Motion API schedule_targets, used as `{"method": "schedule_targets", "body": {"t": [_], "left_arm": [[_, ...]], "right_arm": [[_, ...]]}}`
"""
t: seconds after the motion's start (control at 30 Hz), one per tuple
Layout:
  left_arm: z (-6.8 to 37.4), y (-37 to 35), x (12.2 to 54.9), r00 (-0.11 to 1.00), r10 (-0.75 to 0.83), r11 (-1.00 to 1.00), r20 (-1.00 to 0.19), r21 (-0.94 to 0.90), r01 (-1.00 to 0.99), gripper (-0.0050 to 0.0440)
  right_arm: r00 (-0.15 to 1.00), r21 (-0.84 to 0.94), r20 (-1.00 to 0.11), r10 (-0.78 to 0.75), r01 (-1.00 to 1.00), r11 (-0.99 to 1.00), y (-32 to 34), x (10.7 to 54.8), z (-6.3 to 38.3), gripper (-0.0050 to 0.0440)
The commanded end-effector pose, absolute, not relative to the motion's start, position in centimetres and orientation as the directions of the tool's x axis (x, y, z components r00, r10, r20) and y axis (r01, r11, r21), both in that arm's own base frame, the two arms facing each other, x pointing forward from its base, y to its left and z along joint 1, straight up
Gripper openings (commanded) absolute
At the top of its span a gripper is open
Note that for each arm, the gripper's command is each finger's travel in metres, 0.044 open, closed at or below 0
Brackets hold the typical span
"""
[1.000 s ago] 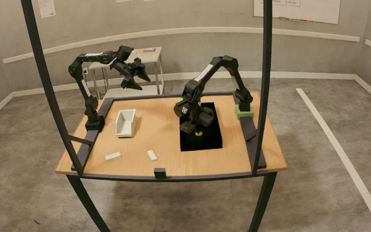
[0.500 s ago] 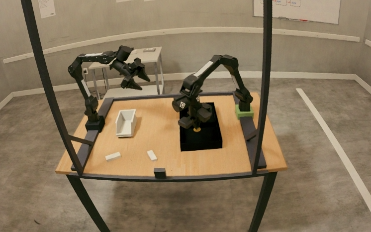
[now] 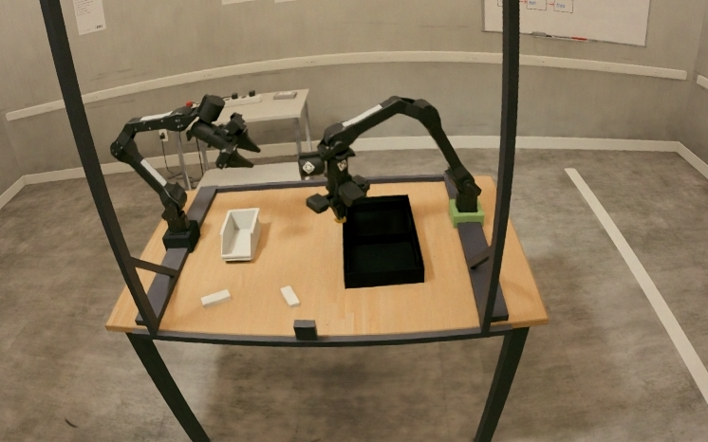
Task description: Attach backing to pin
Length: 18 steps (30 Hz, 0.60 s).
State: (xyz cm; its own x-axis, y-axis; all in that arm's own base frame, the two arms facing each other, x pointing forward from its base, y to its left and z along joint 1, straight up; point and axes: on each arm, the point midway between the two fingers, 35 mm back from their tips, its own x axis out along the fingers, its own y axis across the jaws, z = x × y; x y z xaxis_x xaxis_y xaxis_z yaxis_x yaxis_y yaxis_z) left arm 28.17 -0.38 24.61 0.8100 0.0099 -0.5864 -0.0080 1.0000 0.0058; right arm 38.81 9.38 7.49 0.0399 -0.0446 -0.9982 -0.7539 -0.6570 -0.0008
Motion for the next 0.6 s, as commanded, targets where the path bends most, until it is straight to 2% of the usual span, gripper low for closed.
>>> {"method": "schedule_targets", "body": {"t": [0.0, 0.27, 0.57], "left_arm": [[23.3, 2.1, 24.4, 0.823, 0.092, 0.994, -0.561, 0.005, -0.108, 0.0440], [19.2, 4.8, 19.7, 0.812, 0.236, 0.960, -0.534, 0.001, -0.278, 0.0440], [18.3, 5.2, 18.9, 0.806, 0.263, 0.951, -0.530, 0.000, -0.310, 0.0440]], "right_arm": [[0.059, -0.018, -0.997, -0.040, -0.747, -0.664, 5.1, 42.6, 7.0, -0.0050], [-0.023, 0.061, -0.998, -0.063, -0.699, -0.713, -3.9, 45.4, 3.8, -0.0050], [-0.046, 0.074, -0.997, -0.058, -0.672, -0.737, -6.4, 46.1, 2.8, -0.0050]]}}
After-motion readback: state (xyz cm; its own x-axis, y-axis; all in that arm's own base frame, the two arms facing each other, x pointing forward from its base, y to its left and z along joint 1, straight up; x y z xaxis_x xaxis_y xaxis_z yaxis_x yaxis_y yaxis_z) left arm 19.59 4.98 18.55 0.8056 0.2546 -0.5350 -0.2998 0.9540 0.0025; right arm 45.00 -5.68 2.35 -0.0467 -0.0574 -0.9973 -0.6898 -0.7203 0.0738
